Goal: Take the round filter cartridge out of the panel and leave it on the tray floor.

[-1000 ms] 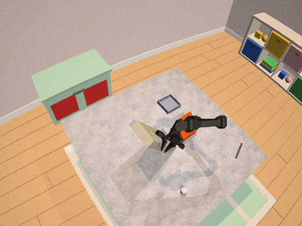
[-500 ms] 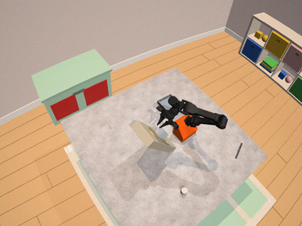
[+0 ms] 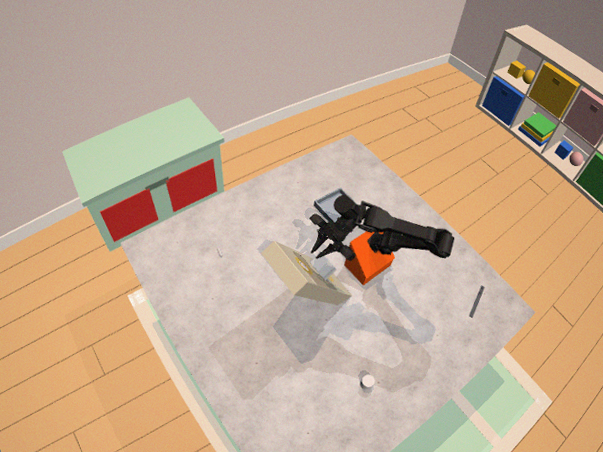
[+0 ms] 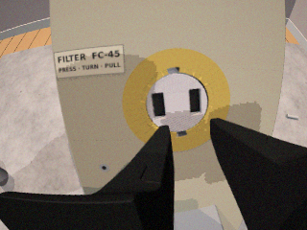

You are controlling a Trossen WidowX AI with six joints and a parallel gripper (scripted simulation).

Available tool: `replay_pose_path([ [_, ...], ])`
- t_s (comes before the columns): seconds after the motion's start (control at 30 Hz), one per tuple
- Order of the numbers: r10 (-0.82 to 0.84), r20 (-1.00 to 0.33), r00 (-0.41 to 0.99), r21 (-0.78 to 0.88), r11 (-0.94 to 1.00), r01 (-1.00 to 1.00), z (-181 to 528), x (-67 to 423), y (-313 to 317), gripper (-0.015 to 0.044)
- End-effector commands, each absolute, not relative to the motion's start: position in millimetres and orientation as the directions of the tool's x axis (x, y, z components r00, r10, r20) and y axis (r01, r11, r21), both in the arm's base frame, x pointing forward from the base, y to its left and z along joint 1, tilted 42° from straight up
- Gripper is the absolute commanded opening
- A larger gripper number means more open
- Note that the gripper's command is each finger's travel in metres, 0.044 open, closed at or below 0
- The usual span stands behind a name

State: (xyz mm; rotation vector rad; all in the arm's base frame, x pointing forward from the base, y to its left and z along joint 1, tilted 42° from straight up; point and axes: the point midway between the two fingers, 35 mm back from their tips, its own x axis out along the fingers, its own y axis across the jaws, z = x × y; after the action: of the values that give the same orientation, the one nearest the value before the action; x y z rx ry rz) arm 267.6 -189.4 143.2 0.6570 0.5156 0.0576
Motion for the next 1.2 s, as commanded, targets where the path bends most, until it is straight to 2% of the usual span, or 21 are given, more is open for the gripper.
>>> replay_pose_path([
  [0.0, 0.213, -0.447, 0.869, 0.603, 0.789, 0.117, 136, 272, -188, 0.0102],
  [0.73, 0.212, -0.44, 0.872, 0.605, 0.788, 0.114, 122, 303, -178, 0.0102],
  [1.17, 0.212, -0.44, 0.873, 0.605, 0.788, 0.114, 120, 303, -178, 0.0102],
])
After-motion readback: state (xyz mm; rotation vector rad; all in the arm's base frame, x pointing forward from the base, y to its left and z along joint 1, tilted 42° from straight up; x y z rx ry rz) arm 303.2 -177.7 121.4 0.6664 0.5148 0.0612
